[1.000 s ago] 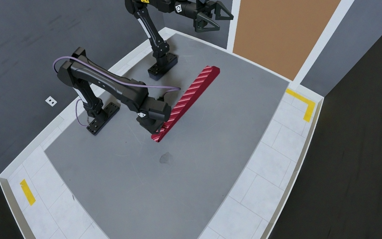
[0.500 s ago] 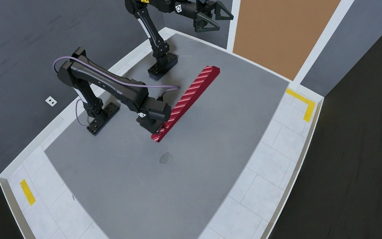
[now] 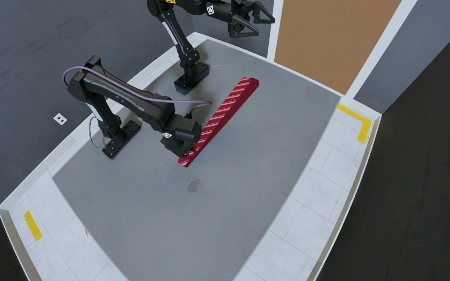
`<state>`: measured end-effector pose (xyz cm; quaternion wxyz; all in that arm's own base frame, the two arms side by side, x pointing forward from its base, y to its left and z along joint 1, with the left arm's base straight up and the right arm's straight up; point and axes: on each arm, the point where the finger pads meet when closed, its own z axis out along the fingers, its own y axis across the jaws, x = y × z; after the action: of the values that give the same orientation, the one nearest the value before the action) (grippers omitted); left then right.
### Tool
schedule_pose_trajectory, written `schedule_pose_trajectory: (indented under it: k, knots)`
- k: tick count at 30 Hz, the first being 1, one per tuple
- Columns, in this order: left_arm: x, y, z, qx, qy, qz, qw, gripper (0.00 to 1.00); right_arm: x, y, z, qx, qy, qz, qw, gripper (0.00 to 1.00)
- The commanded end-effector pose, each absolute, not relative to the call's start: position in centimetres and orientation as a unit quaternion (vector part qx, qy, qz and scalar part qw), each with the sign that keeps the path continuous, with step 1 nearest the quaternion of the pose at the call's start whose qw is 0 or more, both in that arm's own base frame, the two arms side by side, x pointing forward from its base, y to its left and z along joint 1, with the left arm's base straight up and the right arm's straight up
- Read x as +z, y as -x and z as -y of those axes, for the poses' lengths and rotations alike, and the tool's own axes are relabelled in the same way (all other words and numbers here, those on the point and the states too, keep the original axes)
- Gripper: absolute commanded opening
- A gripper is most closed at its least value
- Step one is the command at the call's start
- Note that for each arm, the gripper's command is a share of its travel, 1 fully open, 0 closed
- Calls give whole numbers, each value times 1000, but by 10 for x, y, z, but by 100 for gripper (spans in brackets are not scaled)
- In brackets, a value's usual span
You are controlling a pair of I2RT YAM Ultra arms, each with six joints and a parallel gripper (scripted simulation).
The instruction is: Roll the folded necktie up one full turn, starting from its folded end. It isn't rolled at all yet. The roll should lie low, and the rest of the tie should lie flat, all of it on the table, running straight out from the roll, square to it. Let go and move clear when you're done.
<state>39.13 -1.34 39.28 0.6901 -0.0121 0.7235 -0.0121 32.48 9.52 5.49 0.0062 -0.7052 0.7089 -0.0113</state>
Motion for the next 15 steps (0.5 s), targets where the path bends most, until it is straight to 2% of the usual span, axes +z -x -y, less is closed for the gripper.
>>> schedule_pose_trajectory:
  k: [1,15]
  knots:
    - [414,-390,14,-20,13,-707,707,100,50,-322,-104,-5,715,-699,6,38]
    - [414,-390,14,-20,13,-707,707,100,47,-320,-108,1,717,-697,1,38]
